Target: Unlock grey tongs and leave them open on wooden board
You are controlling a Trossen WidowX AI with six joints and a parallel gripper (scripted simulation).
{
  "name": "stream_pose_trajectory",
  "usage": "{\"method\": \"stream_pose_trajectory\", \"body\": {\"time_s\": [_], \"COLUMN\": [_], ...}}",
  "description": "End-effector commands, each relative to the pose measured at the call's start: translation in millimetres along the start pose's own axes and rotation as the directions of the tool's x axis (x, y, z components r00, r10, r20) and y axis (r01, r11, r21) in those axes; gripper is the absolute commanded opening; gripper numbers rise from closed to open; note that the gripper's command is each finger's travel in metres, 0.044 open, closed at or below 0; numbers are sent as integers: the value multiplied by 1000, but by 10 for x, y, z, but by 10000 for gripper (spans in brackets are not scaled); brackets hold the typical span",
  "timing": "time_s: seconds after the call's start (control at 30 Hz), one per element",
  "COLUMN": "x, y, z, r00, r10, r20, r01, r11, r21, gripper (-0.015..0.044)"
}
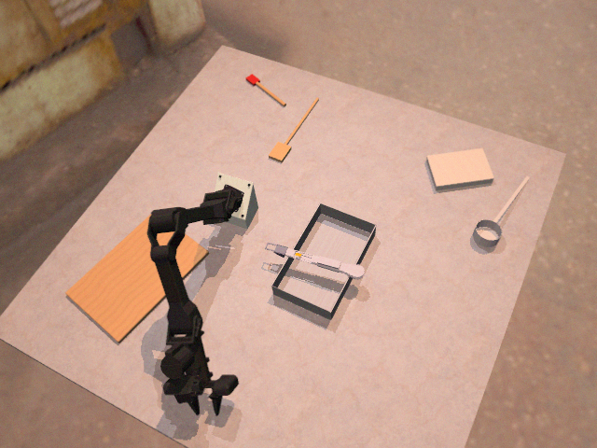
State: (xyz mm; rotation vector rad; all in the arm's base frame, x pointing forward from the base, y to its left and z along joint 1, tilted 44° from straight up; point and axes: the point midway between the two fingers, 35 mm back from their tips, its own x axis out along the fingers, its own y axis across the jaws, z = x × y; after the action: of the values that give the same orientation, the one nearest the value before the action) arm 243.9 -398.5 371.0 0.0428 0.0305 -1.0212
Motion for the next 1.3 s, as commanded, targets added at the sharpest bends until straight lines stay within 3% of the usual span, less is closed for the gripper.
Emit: {"method": "stream_pose_trajectory", "body": {"time_s": [0.0,0.3,0.7,0.97,1.13,1.27], "x": [-24,-260,-1141,-1844,-1949,-2094], "y": [338,1165,2295,2590,2712,2676], "z": [-107,-656,-1502,-1909,-1962,-2111], "r00": [996,935,708,536,508,465], "r10": [67,205,347,331,359,304], "r20": [-55,-288,-615,-777,-783,-831], "r01": [-68,-230,-508,-697,-741,-763], "r11": [998,972,855,692,645,613], "r21": [0,-53,-104,-187,-185,-203], "gripper": [260,260,260,260,260,260]}}
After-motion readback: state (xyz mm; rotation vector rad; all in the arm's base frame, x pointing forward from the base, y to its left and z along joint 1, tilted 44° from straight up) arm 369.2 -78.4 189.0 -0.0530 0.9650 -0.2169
